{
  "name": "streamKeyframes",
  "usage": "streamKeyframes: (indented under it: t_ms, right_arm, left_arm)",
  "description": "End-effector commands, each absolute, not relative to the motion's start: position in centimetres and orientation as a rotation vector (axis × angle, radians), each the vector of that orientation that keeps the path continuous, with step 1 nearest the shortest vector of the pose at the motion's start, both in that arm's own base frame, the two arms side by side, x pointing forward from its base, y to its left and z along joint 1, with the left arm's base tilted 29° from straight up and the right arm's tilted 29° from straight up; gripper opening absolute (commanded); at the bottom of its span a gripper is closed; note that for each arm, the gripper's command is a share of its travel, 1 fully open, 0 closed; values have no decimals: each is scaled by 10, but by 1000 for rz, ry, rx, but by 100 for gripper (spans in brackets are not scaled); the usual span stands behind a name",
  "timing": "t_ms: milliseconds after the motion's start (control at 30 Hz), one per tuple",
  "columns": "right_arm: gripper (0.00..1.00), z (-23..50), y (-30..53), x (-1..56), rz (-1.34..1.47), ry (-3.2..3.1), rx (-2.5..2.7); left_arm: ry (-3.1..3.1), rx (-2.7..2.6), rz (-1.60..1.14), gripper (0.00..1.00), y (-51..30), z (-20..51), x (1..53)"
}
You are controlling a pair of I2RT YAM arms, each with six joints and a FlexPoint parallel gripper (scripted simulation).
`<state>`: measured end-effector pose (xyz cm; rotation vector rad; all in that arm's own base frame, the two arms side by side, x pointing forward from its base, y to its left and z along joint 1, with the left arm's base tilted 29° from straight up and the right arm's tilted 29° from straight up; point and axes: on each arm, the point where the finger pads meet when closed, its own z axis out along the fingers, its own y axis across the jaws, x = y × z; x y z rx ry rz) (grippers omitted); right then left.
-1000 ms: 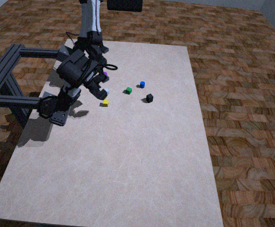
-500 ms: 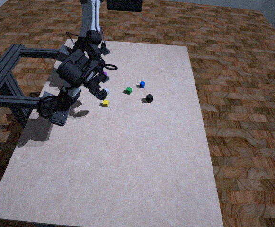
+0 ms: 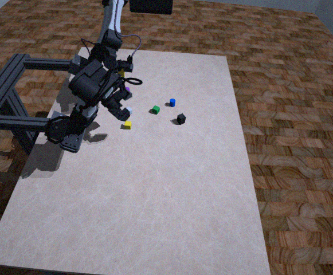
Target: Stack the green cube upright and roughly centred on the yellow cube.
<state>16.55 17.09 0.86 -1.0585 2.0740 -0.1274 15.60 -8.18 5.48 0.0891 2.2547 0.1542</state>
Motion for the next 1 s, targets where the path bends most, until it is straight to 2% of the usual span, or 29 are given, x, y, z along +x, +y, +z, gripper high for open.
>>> streamKeyframes:
  t_ms: [0, 267, 967]
  right_arm:
    - [100, 13, 176, 166, -109, 2053, -1060]
    - [100, 13, 176, 166, -109, 2053, -1060]
    - [100, 13, 176, 166, -109, 2053, -1060]
  left_arm:
    - [2266, 372, 164, 61, -93, 68, 151]
    - [2144, 779, 141, 61, -121, 88, 138]
    - [2088, 894, 67, 61, -139, 95, 150]
